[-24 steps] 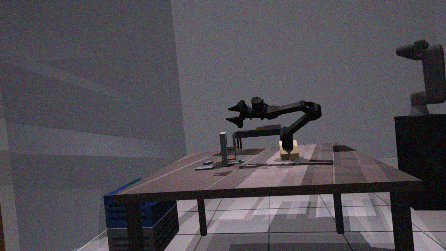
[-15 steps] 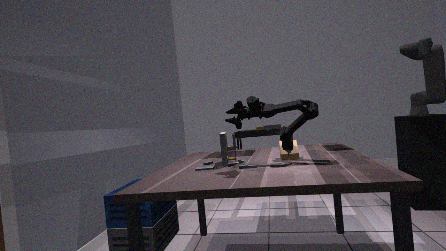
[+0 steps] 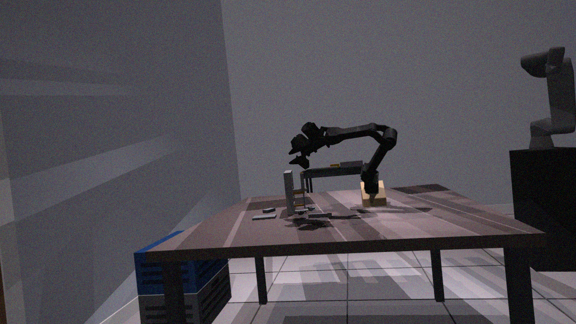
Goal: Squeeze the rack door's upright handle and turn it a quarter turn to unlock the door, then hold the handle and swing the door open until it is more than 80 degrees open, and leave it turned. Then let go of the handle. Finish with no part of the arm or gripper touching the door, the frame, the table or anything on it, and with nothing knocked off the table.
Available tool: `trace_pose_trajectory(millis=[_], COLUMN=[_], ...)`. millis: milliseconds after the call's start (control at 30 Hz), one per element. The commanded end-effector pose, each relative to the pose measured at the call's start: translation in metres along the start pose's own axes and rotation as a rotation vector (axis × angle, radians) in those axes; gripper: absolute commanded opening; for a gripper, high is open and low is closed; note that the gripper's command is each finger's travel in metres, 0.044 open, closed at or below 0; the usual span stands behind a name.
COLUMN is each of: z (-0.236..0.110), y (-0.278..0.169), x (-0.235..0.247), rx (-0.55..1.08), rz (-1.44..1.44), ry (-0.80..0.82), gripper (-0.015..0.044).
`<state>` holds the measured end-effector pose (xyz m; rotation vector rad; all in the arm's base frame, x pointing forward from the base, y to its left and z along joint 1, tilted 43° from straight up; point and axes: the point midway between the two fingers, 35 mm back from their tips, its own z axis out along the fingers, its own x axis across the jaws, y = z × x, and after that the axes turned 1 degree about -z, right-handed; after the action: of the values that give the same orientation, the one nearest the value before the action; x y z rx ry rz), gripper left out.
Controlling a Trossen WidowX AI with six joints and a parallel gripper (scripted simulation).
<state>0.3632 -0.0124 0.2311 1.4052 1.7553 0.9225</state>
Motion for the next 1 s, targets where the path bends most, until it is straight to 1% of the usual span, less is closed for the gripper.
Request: trace_pose_trajectory(millis=[0,433,967], z=[0.009,0.026,0.027], y=[-0.01,-0.044,-0.074], x=[-0.004,-0.011,-0.018], rx=[0.102,0.379,0.633], rz=[-0.007,0.027,0.169], ry=[0.05,0.232,0.492], gripper=[0.029,0.029,0.029])
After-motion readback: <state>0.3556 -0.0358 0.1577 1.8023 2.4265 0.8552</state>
